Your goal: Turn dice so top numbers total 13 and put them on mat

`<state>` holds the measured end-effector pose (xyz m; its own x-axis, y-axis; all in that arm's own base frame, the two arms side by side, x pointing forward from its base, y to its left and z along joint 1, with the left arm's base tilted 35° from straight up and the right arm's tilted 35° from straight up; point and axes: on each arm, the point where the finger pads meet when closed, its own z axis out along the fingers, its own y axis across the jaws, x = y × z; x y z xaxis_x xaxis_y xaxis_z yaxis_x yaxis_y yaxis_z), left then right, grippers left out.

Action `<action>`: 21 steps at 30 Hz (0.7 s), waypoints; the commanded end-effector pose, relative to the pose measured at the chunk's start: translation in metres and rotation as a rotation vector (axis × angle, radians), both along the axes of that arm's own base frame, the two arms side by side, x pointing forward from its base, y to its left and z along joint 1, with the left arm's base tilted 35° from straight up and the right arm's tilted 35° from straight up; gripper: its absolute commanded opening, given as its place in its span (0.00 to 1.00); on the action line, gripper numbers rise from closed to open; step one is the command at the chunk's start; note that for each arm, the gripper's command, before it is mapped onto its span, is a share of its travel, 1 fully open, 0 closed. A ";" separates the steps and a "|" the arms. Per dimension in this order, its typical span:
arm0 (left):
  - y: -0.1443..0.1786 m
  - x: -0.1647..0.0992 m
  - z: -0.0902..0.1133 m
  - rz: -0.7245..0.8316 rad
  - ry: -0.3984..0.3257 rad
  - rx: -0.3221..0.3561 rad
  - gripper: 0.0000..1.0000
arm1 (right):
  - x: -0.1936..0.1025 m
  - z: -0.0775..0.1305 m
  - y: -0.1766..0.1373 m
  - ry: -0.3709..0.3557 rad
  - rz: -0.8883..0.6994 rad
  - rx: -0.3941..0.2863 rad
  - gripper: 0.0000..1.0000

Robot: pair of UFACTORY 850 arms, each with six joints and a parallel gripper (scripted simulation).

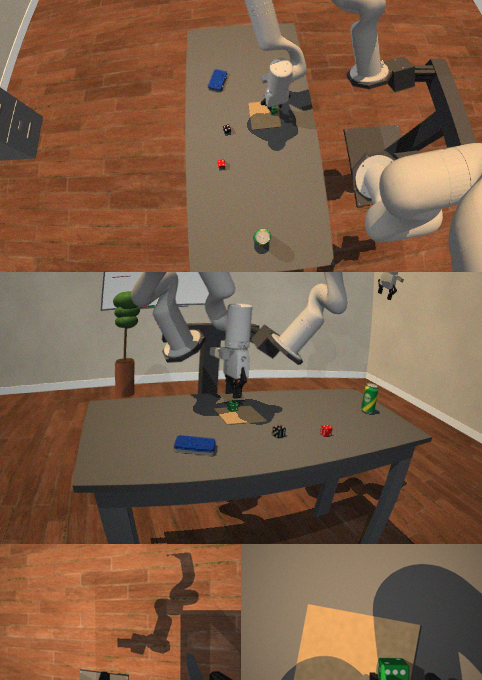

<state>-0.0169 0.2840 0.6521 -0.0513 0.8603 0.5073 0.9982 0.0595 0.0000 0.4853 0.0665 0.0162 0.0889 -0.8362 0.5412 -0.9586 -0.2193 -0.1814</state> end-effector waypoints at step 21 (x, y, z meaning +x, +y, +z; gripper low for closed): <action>0.000 0.000 0.001 0.000 0.000 0.002 1.00 | 0.005 -0.012 -0.007 -0.001 0.000 0.001 0.48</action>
